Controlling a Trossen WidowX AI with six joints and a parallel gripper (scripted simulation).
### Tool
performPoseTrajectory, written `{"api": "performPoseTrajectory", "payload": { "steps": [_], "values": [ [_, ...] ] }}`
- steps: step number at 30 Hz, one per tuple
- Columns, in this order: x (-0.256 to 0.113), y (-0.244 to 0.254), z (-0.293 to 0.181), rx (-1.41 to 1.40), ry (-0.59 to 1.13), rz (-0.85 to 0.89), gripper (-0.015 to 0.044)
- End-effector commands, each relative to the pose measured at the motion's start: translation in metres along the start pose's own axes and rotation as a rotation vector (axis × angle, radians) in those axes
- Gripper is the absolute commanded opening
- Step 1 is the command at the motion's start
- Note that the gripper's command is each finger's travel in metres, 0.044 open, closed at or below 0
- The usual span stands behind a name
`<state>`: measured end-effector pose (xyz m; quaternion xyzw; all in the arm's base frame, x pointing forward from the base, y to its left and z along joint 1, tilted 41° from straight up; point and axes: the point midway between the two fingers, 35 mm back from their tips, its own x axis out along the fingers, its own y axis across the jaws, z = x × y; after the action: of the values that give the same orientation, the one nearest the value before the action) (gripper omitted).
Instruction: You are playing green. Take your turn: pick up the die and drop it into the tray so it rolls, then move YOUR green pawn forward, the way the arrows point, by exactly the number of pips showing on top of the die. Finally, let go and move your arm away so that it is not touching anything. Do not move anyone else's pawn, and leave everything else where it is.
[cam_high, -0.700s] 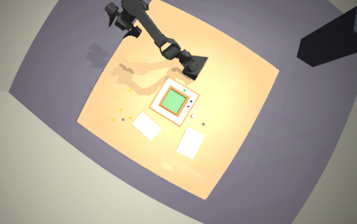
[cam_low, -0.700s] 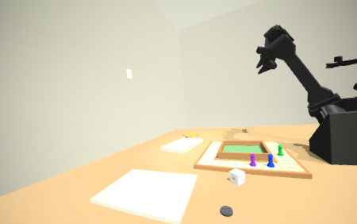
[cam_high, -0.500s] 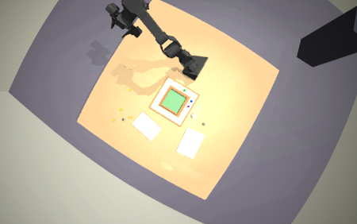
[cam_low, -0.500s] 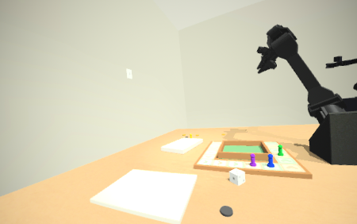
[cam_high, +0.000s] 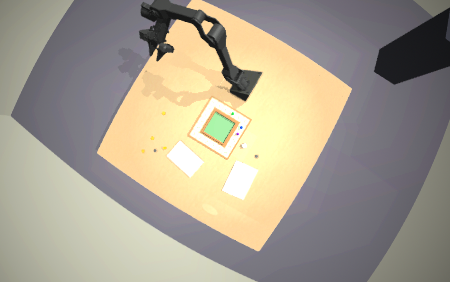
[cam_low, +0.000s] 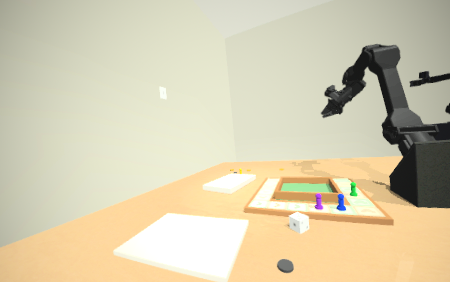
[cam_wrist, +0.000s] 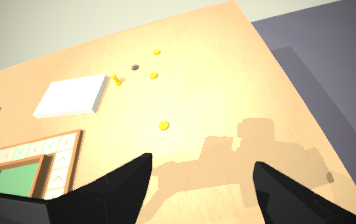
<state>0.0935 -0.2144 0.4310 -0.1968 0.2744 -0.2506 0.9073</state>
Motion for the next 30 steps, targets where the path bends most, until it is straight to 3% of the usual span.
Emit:
{"api": "performPoseTrajectory", "payload": {
  "steps": [1, 9, 20, 30],
  "values": [
    [0.038, 0.011, -0.005, 0.130, -0.006, 0.147, 0.0275],
    [0.123, 0.042, -0.025, 0.423, 0.186, 0.363, 0.0275],
    [0.234, 0.171, -0.043, 0.670, 0.640, 0.554, 0.0275],
    [0.272, 0.299, -0.070, 0.655, 0.983, 0.520, 0.0275]
  ]
}}
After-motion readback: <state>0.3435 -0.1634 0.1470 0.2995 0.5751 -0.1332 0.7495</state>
